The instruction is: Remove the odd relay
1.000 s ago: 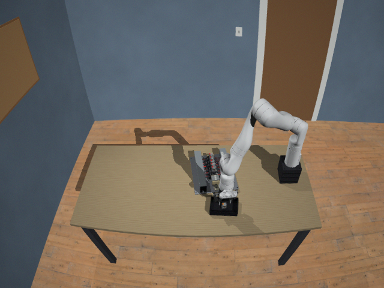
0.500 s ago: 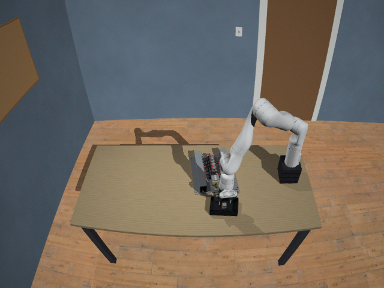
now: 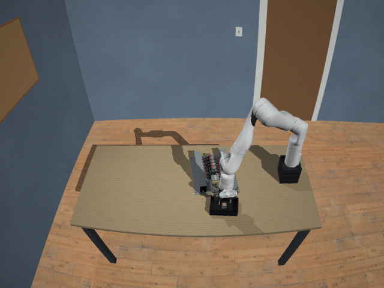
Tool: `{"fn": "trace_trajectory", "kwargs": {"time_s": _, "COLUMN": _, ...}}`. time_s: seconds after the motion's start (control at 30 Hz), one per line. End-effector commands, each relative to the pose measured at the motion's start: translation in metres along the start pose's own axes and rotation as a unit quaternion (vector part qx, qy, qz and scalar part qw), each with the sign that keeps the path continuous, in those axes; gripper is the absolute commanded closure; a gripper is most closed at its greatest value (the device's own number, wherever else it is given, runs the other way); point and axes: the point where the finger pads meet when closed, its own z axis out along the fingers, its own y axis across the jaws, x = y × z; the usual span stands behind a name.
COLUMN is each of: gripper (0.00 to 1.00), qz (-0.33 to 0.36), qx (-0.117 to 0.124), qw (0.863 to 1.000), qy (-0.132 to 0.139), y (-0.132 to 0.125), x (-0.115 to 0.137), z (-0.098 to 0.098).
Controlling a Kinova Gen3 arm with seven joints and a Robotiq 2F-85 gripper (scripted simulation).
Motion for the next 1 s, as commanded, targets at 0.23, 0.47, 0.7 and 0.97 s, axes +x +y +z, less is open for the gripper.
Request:
{"fn": "trace_trajectory", "kwargs": {"time_s": 0.23, "gripper": 0.39, "qz": 0.0, "qx": -0.001, "qw": 1.0, "qy": 0.001, "y": 0.001, "x": 0.0, "z": -0.001}}
{"fn": "trace_trajectory", "kwargs": {"time_s": 0.47, "gripper": 0.39, "qz": 0.0, "qx": -0.001, "qw": 1.0, "qy": 0.0, "y": 0.001, "x": 0.0, "z": -0.006}}
{"fn": "trace_trajectory", "kwargs": {"time_s": 0.7, "gripper": 0.39, "qz": 0.0, "qx": -0.001, "qw": 1.0, "qy": 0.0, "y": 0.001, "x": 0.0, "z": -0.04}}
{"fn": "trace_trajectory", "kwargs": {"time_s": 0.97, "gripper": 0.39, "qz": 0.0, "qx": -0.001, "qw": 1.0, "qy": 0.001, "y": 0.001, "x": 0.0, "z": -0.071}}
